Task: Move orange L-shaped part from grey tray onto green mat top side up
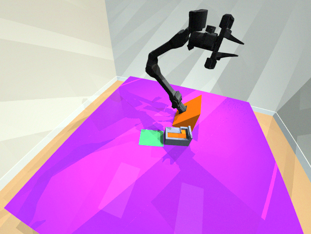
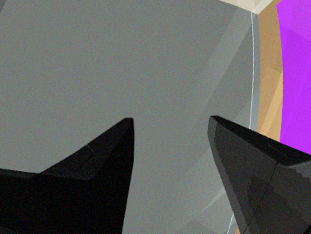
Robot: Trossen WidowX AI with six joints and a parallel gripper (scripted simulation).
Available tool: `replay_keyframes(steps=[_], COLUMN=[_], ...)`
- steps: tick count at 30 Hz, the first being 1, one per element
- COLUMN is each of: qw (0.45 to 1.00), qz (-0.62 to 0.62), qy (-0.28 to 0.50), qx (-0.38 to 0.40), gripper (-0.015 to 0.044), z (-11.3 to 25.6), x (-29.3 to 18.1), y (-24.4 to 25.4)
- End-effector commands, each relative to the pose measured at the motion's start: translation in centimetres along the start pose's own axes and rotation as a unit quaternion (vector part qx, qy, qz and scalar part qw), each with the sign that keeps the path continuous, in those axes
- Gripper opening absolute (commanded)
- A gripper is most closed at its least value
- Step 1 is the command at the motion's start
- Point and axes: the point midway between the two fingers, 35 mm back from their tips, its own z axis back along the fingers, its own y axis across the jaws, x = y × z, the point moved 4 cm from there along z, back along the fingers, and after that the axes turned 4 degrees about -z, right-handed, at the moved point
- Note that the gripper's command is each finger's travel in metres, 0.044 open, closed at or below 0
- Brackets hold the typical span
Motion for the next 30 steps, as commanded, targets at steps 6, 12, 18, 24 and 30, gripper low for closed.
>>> replay_keyframes(steps=[6, 12, 18, 24, 30], qw=[0.938, 0.799, 0.671, 0.671, 0.671], qz=[0.100, 0.167, 0.194, 0.194, 0.194], qy=[0.045, 0.167, 0.283, 0.283, 0.283], qx=[-0.328, -0.554, -0.657, -0.657, -0.657], gripper=[0.0180, 0.0180, 0.0180, 0.0180, 0.0180], z=[-6.3, -5.6, -3.2, -3.3, -3.3], x=[2.0, 3.0, 3.6, 3.6, 3.1], y=[-14.6, -25.8, -31.4, -31.6, -36.7])
